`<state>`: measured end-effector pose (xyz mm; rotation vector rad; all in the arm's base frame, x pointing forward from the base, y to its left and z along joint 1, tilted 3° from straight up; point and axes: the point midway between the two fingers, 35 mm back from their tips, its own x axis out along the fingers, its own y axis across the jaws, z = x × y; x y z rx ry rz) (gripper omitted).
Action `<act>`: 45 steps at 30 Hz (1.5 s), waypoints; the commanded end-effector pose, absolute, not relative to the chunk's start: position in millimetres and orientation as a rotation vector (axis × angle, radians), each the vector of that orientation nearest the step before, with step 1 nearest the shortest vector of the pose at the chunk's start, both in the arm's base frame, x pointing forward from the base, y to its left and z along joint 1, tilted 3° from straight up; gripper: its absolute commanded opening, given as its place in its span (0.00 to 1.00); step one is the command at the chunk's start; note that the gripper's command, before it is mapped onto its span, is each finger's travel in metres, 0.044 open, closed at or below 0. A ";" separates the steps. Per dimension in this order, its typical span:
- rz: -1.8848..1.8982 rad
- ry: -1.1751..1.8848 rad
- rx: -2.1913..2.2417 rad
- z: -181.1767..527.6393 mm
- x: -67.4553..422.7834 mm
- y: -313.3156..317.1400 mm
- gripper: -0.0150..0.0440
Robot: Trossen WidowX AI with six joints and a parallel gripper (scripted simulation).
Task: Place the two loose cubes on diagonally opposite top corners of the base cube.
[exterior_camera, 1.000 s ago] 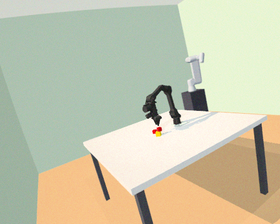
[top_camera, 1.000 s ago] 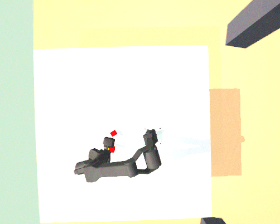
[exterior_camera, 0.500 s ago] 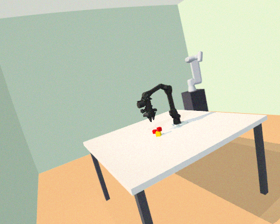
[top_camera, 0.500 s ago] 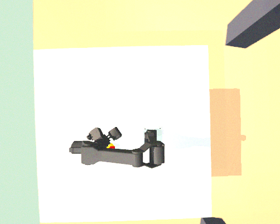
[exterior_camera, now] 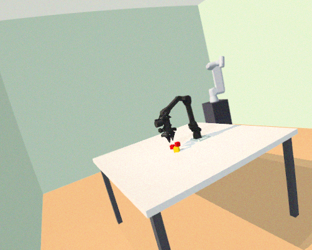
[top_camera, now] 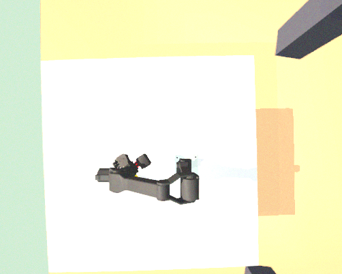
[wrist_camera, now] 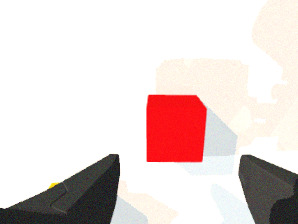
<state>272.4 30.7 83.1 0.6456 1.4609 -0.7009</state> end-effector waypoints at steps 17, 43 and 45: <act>-0.702 1.462 0.641 48.6 272.2 29.1 0.70; -0.702 1.462 0.641 51.4 274.9 29.6 0.43; -0.702 1.462 0.641 57.5 275.9 29.9 0.43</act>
